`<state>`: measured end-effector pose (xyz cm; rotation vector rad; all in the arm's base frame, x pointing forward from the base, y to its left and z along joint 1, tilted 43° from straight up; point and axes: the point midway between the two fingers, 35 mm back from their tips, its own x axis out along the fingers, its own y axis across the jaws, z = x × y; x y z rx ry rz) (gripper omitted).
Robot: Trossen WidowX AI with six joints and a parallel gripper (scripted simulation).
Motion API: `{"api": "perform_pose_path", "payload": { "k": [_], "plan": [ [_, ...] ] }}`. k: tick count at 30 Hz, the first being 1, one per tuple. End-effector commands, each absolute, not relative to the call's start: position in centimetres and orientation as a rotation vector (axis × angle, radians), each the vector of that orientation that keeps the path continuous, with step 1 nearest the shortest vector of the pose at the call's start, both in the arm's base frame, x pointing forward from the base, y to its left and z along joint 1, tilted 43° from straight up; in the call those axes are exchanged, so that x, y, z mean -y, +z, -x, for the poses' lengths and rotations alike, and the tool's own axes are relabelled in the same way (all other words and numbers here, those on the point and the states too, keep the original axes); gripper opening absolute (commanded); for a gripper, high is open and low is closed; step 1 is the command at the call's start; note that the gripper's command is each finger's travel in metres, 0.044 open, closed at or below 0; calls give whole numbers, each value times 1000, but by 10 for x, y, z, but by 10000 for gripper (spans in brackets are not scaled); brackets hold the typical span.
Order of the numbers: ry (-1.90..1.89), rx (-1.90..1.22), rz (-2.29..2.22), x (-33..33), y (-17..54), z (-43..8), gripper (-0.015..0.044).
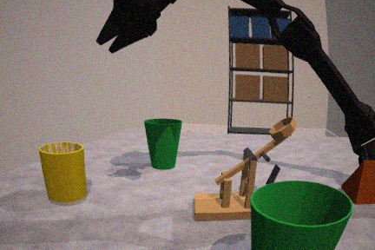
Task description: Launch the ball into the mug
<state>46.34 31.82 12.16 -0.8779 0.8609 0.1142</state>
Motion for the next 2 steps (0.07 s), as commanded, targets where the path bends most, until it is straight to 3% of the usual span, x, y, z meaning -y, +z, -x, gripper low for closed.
{"api": "perform_pose_path", "payload": {
  "k": [1, 2],
  "plan": [
    [114, -861, 878, -318, 122, -463, 440],
    [114, -861, 878, -318, 122, -463, 440]
  ]
}}
